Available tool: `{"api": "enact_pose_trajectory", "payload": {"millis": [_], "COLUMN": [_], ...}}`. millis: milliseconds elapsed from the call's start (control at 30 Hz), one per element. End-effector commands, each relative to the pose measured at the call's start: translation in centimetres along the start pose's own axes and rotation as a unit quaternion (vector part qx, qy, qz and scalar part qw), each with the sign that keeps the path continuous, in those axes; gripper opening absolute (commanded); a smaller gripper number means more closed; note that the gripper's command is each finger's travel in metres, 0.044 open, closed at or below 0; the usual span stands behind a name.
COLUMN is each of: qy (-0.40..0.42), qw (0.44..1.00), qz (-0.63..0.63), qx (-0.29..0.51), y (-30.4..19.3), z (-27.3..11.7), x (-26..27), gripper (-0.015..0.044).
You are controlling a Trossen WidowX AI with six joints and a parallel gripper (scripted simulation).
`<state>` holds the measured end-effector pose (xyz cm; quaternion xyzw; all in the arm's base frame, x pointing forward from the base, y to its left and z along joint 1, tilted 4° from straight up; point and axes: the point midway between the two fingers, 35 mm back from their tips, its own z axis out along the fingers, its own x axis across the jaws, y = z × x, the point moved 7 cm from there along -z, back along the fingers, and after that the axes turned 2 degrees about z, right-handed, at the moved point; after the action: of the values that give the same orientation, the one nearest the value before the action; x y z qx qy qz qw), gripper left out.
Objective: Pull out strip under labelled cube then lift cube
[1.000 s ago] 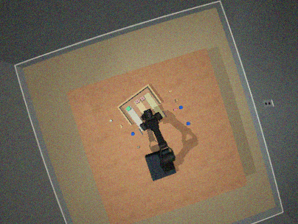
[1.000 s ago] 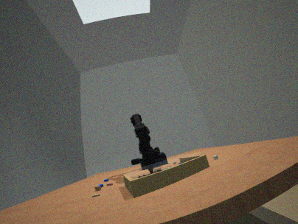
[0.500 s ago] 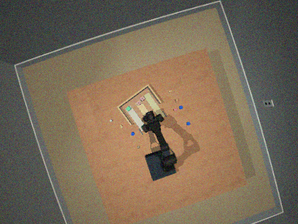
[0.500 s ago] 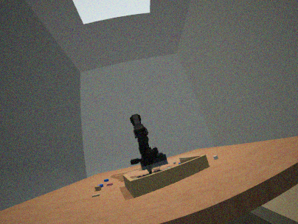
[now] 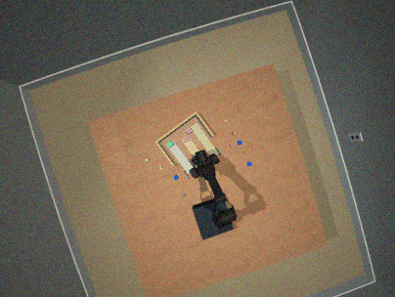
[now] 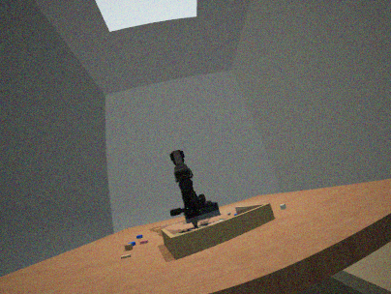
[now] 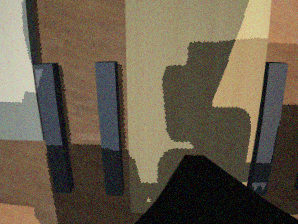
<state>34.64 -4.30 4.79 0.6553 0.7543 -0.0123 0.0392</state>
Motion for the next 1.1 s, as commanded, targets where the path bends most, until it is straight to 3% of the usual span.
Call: {"api": "enact_pose_trajectory", "payload": {"millis": [0, 1067], "qy": [0.004, 0.004], "qw": [1.0, 1.0], "qz": [-0.001, -0.001], "qx": [0.015, 0.017], "y": [-1.4, -5.6], "z": [0.6, 0.6], "x": [0.0, -0.2], "gripper": [0.0, 0.0]}}
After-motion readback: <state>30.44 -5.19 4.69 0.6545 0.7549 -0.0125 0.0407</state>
